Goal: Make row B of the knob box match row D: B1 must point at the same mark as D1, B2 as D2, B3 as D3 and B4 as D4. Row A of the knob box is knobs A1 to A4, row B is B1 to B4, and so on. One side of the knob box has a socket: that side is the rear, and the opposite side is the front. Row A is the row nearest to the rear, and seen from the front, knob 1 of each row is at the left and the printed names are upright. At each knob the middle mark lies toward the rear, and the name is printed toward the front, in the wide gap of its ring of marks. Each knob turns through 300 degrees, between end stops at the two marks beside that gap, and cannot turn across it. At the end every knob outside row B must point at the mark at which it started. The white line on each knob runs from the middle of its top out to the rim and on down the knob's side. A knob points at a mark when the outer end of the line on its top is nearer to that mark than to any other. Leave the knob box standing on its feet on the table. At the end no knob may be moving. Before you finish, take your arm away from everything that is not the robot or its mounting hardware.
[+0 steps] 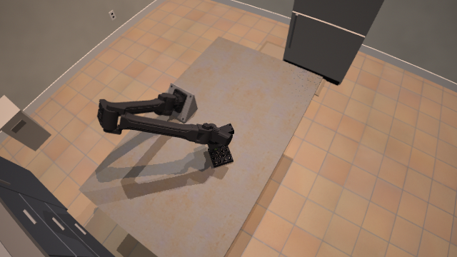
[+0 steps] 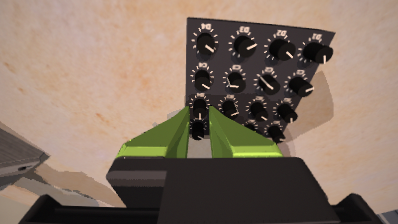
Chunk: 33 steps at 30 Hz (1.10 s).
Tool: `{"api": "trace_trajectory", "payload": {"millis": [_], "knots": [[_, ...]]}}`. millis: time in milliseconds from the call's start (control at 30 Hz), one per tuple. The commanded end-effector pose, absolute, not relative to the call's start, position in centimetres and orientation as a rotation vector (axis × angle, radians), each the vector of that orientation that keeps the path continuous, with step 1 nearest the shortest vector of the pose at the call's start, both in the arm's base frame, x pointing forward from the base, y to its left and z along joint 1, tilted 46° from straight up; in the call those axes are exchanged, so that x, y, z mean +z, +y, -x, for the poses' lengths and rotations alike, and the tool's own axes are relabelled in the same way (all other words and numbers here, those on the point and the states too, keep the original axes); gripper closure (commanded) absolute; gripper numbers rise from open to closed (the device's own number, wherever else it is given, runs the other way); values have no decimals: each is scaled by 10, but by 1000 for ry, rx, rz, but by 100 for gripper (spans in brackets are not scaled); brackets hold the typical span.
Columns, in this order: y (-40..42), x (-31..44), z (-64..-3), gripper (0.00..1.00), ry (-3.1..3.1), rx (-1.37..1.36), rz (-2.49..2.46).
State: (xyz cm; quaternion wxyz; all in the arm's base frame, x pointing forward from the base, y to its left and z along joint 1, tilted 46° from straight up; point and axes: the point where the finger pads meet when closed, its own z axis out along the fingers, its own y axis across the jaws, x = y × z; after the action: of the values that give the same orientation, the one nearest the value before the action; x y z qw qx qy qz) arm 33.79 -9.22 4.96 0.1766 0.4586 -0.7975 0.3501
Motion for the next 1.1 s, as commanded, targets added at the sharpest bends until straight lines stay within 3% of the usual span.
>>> {"api": "trace_trajectory", "payload": {"millis": [0, 1067], "knots": [[-81, 59, -350, 81, -2278, 1013, -1316], [-57, 88, -349, 81, -2298, 1023, -1307]]}}
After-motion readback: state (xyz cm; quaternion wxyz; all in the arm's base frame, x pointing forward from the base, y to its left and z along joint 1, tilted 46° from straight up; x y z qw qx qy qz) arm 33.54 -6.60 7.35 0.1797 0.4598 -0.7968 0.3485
